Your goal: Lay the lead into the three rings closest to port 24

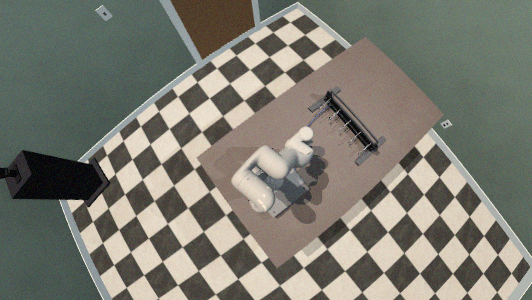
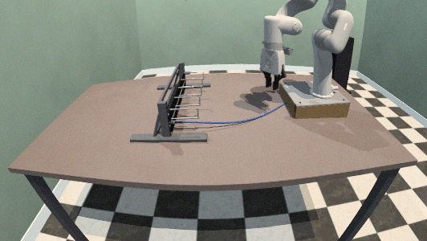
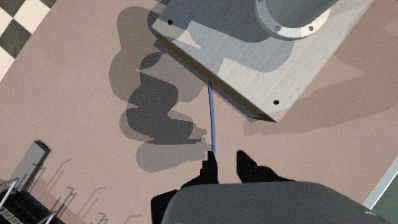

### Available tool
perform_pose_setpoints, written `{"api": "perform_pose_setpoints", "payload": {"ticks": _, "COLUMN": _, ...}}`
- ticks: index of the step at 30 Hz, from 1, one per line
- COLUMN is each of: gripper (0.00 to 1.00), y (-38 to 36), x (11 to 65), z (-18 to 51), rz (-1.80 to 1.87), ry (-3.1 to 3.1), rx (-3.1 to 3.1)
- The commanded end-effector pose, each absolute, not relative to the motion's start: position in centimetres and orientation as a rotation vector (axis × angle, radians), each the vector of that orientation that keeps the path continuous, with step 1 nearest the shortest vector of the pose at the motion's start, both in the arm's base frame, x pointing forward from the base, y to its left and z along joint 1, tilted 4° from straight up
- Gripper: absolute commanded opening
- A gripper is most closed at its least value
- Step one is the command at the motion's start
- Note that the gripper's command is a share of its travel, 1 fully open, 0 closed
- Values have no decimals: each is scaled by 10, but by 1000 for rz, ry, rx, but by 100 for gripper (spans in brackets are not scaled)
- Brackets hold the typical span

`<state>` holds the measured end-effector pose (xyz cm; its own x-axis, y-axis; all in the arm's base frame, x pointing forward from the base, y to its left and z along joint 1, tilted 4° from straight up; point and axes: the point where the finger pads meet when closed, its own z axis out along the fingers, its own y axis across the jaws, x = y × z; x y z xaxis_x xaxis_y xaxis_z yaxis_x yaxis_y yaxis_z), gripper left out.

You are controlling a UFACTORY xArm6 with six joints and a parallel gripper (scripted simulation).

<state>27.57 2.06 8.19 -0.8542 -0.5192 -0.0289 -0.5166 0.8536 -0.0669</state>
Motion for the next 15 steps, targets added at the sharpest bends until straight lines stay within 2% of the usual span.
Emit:
{"api": "perform_pose_setpoints", "payload": {"ticks": 1, "gripper": 33, "y": 20, "x": 279, "z": 65, "rz": -89, "ry": 2977, "rx": -832}}
{"api": "perform_pose_setpoints", "payload": {"ticks": 15, "gripper": 33, "y": 18, "x": 282, "z": 13, "rz": -89, "ry": 2977, "rx": -832}}
